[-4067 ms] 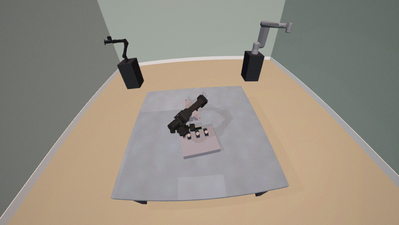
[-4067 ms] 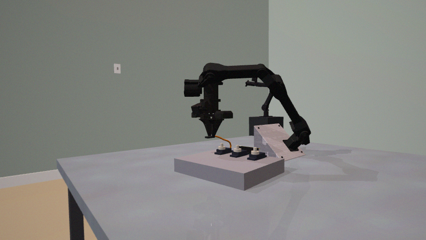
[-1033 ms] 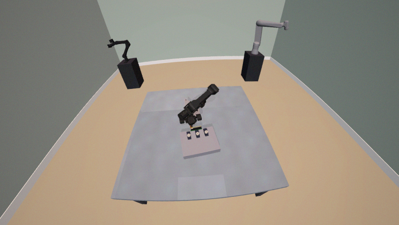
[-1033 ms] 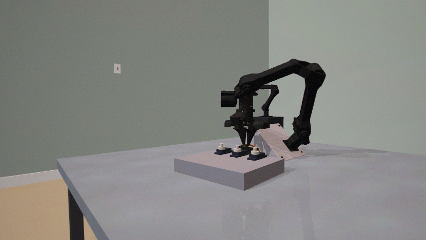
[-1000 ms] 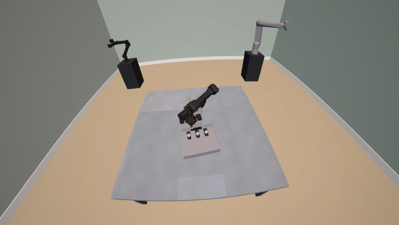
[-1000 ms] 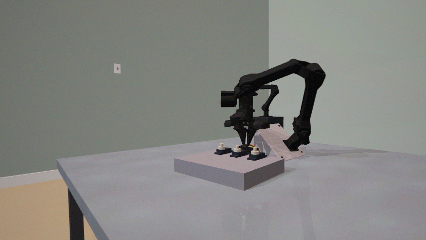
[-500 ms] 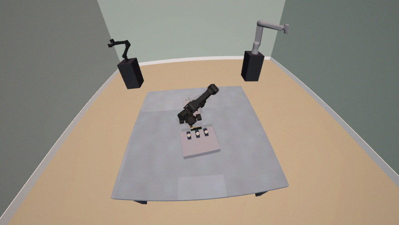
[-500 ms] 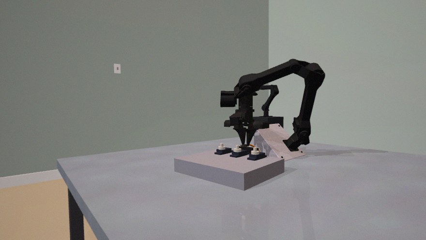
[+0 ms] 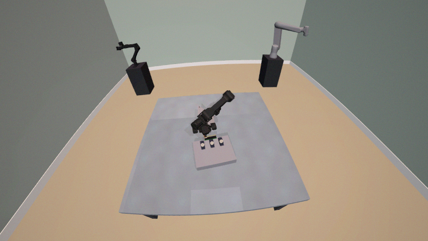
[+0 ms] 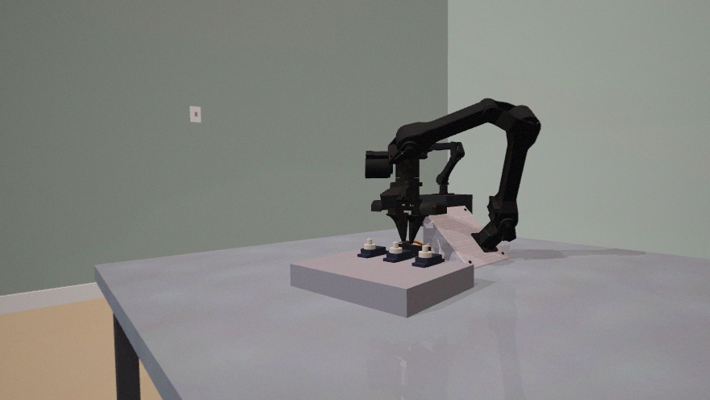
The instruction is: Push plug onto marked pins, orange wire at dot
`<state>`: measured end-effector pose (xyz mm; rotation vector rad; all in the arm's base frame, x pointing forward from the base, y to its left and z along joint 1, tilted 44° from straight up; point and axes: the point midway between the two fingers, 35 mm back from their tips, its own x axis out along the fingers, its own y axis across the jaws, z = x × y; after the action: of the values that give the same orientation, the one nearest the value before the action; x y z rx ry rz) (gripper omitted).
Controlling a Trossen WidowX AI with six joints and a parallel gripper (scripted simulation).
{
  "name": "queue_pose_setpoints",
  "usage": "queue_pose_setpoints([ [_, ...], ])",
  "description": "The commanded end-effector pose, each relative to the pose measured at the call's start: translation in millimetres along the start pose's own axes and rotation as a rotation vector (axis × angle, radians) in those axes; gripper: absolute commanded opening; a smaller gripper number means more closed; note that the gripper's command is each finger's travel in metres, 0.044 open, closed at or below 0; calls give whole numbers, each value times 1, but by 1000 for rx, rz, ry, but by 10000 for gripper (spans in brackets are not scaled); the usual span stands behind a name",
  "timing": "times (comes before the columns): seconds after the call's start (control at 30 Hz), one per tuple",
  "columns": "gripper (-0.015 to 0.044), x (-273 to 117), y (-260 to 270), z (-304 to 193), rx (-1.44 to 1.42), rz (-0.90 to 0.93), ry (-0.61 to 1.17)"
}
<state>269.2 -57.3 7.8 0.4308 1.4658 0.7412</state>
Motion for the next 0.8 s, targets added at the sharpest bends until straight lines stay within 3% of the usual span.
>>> queue_pose_setpoints([
  [0.0,0,0,1,3,3,3,1],
  [0.33,0,0,2,9,3,3,0],
  [0.63,236,1,0,7,3,3,1],
  [0.77,341,-26,-2,8,3,1,1],
])
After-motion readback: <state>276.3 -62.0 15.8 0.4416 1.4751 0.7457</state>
